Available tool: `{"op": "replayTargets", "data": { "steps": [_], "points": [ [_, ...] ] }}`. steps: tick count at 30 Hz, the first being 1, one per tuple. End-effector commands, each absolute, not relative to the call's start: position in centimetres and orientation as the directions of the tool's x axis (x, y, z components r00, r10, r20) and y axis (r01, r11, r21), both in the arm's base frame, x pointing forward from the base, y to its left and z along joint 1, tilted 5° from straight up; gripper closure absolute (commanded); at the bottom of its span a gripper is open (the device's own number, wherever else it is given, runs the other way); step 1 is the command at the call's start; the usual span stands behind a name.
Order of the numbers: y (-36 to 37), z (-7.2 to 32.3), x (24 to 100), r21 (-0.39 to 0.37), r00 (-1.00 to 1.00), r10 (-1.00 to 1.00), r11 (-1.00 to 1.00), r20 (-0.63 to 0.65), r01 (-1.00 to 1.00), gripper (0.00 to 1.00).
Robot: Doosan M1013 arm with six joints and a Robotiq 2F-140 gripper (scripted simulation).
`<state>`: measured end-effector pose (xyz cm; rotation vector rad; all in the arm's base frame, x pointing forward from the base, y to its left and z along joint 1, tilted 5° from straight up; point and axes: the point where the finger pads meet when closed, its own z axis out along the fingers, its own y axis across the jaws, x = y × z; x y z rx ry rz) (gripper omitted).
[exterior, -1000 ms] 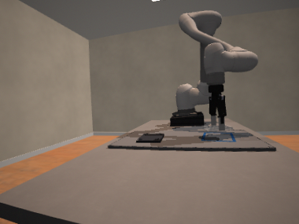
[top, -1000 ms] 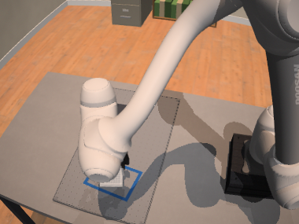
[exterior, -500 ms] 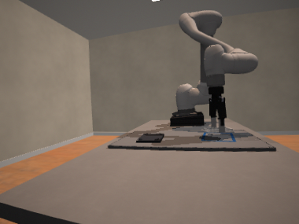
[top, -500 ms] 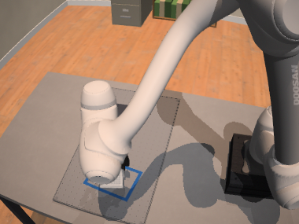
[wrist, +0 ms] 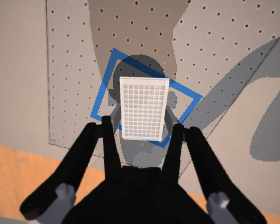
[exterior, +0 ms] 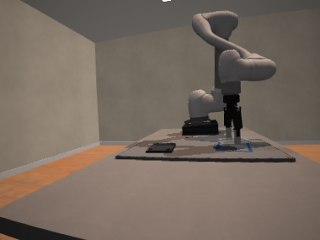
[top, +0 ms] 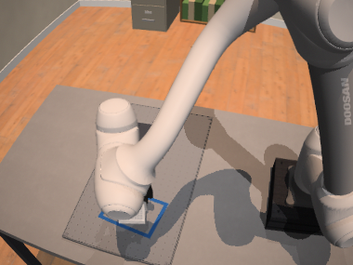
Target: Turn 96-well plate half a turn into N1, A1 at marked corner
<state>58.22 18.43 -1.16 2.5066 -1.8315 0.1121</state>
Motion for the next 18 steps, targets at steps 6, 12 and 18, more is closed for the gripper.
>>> {"op": "replayTargets", "data": {
  "steps": [6, 12, 18],
  "points": [
    [18.41, -1.51, 58.23, -0.014, 0.302, -0.95, -0.304, 0.079, -0.952, 1.0],
    [18.39, -1.91, 58.25, -0.014, 0.302, -0.95, -0.304, 0.079, -0.952, 1.0],
    [18.36, -2.24, 58.26, -0.014, 0.302, -0.95, -0.304, 0.079, -0.952, 1.0]
  ]
}}
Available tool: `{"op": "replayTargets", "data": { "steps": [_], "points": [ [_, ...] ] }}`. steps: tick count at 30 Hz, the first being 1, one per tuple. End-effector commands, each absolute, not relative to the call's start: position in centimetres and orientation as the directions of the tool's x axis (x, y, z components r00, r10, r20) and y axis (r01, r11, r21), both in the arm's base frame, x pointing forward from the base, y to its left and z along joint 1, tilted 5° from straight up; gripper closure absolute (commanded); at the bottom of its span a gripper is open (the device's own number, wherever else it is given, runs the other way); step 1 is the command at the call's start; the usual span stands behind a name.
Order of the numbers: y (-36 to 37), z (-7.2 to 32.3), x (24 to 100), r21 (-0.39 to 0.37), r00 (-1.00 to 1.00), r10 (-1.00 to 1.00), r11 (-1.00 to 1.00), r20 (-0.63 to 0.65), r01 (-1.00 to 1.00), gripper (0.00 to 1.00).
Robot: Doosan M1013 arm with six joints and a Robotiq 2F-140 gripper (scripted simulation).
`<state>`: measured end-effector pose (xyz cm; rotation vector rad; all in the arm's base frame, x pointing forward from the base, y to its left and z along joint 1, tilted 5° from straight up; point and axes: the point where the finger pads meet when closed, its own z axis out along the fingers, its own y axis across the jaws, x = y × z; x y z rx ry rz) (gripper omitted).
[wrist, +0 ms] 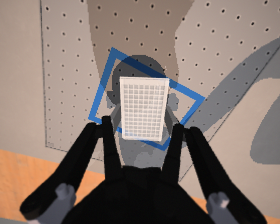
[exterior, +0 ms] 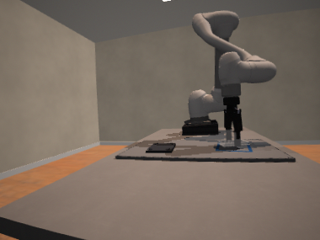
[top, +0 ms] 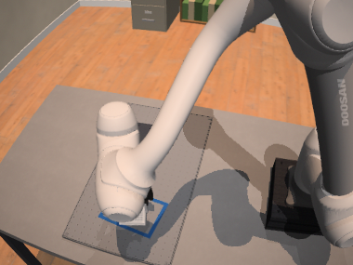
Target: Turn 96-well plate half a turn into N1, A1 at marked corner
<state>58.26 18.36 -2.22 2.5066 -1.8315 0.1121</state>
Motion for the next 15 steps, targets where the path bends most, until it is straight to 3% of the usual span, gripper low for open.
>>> {"op": "replayTargets", "data": {
  "steps": [1, 15],
  "points": [
    [18.36, -2.24, 58.26, -0.014, 0.302, -0.95, -0.304, 0.079, -0.952, 1.0],
    [18.3, -3.06, 58.29, -0.014, 0.302, -0.95, -0.304, 0.079, -0.952, 1.0]
  ]
}}
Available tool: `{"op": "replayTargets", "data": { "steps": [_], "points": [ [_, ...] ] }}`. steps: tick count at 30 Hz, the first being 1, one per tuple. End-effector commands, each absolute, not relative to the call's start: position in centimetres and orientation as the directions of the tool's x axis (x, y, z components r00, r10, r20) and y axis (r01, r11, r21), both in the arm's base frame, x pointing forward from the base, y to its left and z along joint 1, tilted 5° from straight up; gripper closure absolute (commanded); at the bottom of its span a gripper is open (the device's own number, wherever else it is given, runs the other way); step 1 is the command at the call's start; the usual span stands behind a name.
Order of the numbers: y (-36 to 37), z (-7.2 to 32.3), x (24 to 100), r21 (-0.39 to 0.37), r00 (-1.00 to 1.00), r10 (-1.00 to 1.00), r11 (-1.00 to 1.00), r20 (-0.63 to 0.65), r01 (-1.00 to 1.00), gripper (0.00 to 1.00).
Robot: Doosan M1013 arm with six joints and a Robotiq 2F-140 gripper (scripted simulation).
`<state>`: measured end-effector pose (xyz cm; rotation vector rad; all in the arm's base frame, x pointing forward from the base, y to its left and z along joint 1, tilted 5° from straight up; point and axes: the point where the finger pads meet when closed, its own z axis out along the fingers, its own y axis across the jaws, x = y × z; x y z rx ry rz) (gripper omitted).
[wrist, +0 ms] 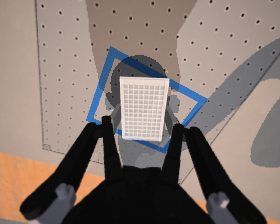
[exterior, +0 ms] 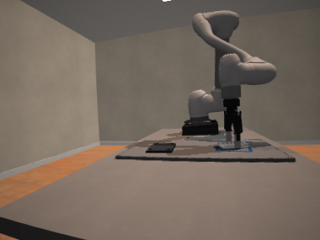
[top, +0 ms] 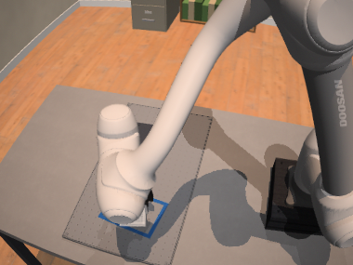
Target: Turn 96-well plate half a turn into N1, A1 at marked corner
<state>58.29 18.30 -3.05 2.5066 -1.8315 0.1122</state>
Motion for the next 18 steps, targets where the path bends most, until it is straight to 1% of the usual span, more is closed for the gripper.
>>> {"op": "replayTargets", "data": {
  "steps": [1, 8, 9, 18],
  "points": [
    [18.3, -3.06, 58.29, -0.014, 0.302, -0.95, -0.304, 0.079, -0.952, 1.0],
    [18.3, -3.06, 58.29, -0.014, 0.302, -0.95, -0.304, 0.079, -0.952, 1.0],
    [18.3, -3.06, 58.29, -0.014, 0.302, -0.95, -0.304, 0.079, -0.952, 0.0],
    [18.3, -3.06, 58.29, -0.014, 0.302, -0.95, -0.304, 0.079, -0.952, 0.0]
  ]
}}
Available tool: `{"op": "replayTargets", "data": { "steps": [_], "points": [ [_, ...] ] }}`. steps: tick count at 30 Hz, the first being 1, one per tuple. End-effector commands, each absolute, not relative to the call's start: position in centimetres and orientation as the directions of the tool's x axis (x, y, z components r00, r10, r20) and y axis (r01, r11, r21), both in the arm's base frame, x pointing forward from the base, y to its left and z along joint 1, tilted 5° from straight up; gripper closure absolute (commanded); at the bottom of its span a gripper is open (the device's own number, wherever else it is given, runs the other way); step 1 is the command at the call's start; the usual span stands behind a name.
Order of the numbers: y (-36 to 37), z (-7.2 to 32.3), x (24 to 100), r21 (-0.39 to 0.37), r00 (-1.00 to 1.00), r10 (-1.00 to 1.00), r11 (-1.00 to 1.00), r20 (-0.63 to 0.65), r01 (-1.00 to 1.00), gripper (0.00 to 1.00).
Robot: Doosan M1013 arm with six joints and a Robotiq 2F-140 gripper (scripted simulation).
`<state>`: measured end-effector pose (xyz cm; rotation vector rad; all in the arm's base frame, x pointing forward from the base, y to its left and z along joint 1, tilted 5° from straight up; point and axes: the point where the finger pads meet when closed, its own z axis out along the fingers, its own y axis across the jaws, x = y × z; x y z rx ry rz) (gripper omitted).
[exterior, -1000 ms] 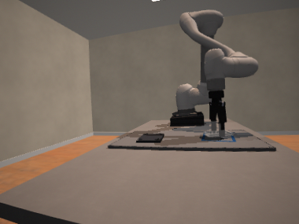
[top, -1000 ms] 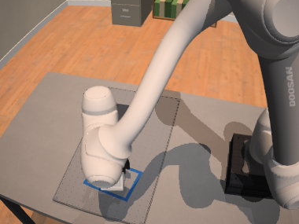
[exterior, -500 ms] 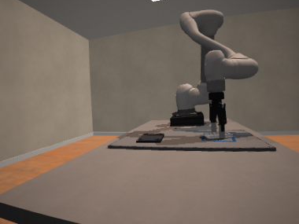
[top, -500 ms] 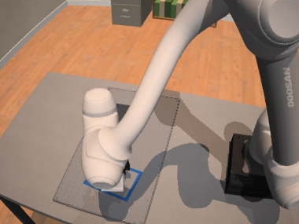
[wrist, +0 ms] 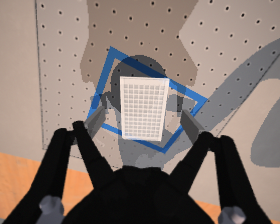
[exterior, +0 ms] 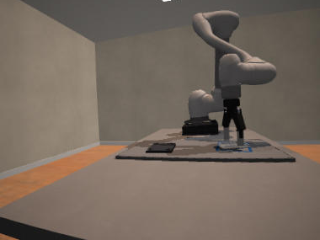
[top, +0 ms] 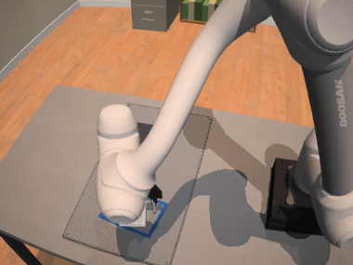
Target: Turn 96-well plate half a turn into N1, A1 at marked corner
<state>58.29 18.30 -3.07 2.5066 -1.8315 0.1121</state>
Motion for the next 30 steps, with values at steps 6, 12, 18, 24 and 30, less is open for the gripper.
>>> {"op": "replayTargets", "data": {
  "steps": [6, 12, 18, 24, 30],
  "points": [
    [18.3, -3.1, 58.3, -0.014, 0.302, -0.95, -0.304, 0.079, -0.952, 0.0],
    [18.3, -2.8, 58.3, -0.014, 0.302, -0.95, -0.304, 0.079, -0.952, 0.0],
    [18.4, -1.5, 58.2, -0.014, 0.302, -0.95, -0.304, 0.079, -0.952, 0.0],
    [18.5, -0.1, 58.2, -0.014, 0.302, -0.95, -0.304, 0.079, -0.952, 0.0],
    [18.6, 1.5, 58.1, -0.014, 0.302, -0.95, -0.304, 0.079, -0.952, 0.0]
  ]
}}
